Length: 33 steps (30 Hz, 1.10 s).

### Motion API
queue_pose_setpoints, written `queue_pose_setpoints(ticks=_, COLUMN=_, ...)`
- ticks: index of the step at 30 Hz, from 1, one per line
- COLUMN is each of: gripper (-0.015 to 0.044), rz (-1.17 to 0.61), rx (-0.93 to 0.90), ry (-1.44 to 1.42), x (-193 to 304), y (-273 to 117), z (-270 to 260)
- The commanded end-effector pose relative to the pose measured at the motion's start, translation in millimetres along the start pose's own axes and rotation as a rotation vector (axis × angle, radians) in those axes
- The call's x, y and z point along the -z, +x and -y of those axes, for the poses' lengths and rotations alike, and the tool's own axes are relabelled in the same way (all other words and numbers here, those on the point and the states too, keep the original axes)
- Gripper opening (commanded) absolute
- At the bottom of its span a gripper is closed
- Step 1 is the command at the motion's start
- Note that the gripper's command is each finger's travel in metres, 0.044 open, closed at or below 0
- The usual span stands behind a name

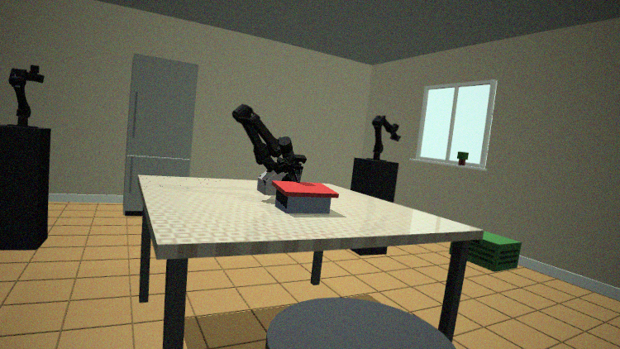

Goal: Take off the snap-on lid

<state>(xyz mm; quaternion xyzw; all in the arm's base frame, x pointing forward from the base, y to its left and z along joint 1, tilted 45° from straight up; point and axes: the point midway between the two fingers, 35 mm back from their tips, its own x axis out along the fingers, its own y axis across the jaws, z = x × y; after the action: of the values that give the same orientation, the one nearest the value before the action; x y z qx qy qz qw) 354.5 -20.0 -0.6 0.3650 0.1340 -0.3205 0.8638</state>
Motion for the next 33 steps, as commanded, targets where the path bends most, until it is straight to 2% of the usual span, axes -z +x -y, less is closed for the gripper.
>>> queue_pose_setpoints(ticks=1, gripper=0.0, rz=-0.002, rx=0.0, ry=-0.004, x=0.3, y=0.5, z=-0.2)
queue_pose_setpoints(ticks=33, gripper=0.0, rz=-0.003, rx=0.001, ry=-0.003, x=0.3, y=-19.8, z=-35.5)
